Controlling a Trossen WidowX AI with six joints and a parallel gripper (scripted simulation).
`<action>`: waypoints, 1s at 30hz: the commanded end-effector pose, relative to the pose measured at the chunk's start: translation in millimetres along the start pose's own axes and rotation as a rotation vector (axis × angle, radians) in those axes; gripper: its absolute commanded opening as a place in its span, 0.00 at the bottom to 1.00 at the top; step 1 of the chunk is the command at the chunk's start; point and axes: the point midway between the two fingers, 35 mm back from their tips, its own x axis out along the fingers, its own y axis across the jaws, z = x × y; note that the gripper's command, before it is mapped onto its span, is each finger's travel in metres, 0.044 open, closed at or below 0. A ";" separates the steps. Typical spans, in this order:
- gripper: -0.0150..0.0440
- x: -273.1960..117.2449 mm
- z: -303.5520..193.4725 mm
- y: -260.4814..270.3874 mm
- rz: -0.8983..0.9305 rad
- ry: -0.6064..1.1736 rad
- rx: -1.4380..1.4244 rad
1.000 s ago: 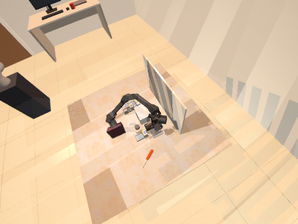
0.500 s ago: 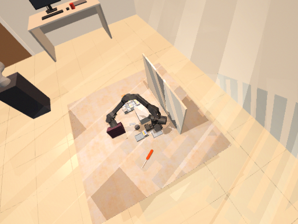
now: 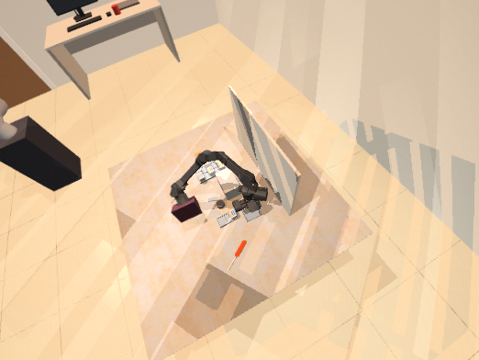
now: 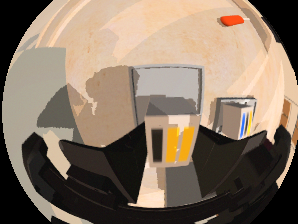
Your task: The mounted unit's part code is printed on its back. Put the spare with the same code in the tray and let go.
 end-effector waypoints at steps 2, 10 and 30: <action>0.25 5.9 -1.5 -2.5 -0.001 0.009 0.008; 0.25 12.5 -2.3 -3.7 -0.001 0.010 0.007; 0.34 22.4 -3.0 -4.3 -0.001 0.004 0.000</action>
